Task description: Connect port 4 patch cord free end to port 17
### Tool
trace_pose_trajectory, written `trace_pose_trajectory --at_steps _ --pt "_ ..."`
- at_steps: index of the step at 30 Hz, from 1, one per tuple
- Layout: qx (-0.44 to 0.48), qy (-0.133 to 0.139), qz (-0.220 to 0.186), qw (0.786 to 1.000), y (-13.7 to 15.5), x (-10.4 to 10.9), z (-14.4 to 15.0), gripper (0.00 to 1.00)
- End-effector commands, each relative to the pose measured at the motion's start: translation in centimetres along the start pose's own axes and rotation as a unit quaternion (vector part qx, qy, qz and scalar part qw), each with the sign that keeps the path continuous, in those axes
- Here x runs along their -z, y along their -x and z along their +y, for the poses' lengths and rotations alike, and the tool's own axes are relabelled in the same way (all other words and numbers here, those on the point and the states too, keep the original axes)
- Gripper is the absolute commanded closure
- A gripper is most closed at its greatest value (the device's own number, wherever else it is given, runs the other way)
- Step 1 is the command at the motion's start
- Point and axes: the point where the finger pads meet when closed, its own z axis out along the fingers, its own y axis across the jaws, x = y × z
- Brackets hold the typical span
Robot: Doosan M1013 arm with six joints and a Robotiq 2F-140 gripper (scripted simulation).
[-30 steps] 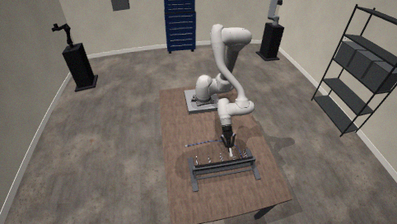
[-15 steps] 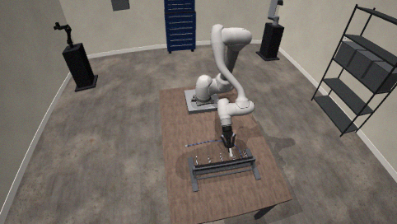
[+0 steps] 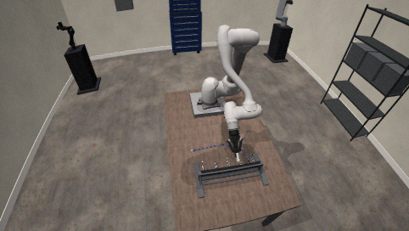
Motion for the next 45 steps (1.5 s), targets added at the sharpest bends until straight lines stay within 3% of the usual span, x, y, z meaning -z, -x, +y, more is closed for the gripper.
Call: trace_pose_trajectory --at_steps 1,17,21,26,28,36,45 --pt "-0.003 0.001 0.002 1.0 -0.1 -0.2 0.3 1.0" --pt "-0.003 0.001 0.002 1.0 -0.1 0.3 0.3 1.0" --pt "-0.003 0.001 0.002 1.0 -0.1 2.3 0.3 1.0" --pt "-0.003 0.001 0.002 1.0 -0.1 6.2 0.3 1.0" --pt "-0.003 0.001 0.002 1.0 -0.1 6.2 0.3 1.0" --pt "-0.003 0.001 0.002 1.0 -0.1 12.2 0.3 1.0" --pt "-0.003 0.001 0.002 1.0 -0.1 13.8 0.3 1.0"
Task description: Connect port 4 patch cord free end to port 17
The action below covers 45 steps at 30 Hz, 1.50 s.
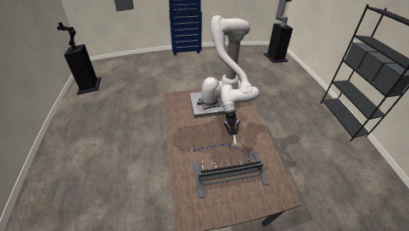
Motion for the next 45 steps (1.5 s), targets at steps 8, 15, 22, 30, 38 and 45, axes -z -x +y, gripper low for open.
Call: trace_pose_trajectory --at_steps 8,15,22,30,38,45 --pt "0.003 0.0 -0.003 1.0 0.2 0.6 0.3 1.0" --pt "0.003 0.0 -0.003 1.0 0.2 0.6 2.5 1.0" --pt "0.003 0.0 -0.003 1.0 0.2 0.6 4.9 1.0" --pt "0.003 0.0 -0.003 1.0 0.2 0.6 8.5 1.0" --pt "0.003 0.0 -0.003 1.0 0.2 0.6 9.7 1.0" --pt "0.003 0.0 -0.003 1.0 0.2 0.3 9.7 1.0"
